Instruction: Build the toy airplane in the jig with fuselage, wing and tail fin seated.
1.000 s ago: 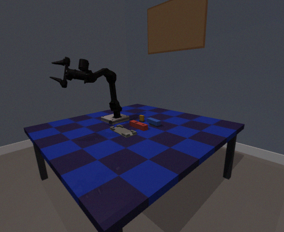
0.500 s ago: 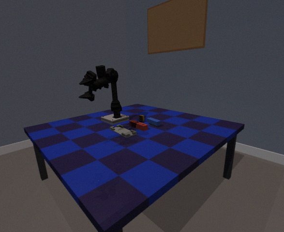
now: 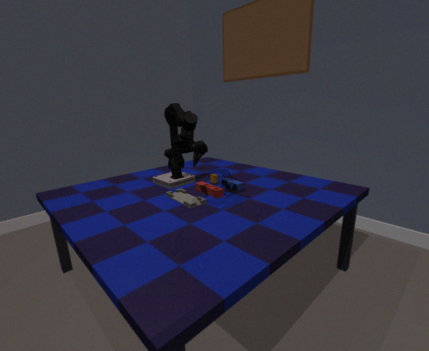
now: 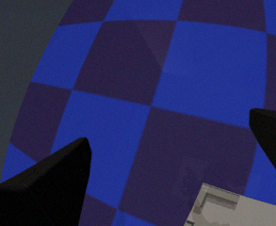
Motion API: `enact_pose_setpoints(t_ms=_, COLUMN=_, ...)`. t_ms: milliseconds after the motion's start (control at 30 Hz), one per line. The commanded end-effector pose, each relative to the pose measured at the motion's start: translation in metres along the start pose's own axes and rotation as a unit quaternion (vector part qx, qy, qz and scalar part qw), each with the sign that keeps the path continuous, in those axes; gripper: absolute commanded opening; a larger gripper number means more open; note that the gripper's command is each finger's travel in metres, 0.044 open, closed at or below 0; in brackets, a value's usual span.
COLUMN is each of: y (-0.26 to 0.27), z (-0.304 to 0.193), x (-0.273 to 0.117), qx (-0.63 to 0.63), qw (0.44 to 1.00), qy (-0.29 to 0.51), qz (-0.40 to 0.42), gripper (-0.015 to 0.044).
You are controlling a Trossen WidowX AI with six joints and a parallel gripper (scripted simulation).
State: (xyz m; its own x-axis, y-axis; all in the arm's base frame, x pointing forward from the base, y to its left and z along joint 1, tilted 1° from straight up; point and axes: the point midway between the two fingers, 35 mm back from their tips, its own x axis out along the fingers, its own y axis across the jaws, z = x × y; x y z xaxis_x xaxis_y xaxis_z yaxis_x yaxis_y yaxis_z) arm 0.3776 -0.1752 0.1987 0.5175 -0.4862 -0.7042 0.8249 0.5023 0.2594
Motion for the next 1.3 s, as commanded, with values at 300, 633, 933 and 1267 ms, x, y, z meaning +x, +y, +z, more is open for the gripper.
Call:
enact_pose_setpoints(t_ms=300, y=0.005, z=-0.202, x=-0.086, qx=-0.45, qw=0.827, qy=0.33, qz=0.063, gripper=0.044)
enact_pose_setpoints(t_ms=633, y=-0.003, z=-0.222, x=-0.104, qx=-0.498, qw=0.782, qy=0.367, qz=0.073, gripper=0.044)
enact_pose_setpoints(t_ms=933, y=-0.016, z=-0.255, x=-0.067, qx=-0.498, qw=0.782, qy=0.367, qz=0.073, gripper=0.044)
enact_pose_setpoints(t_ms=1267, y=-0.02, z=-0.266, x=-0.055, qx=-0.498, qw=0.782, qy=0.367, qz=0.073, gripper=0.044)
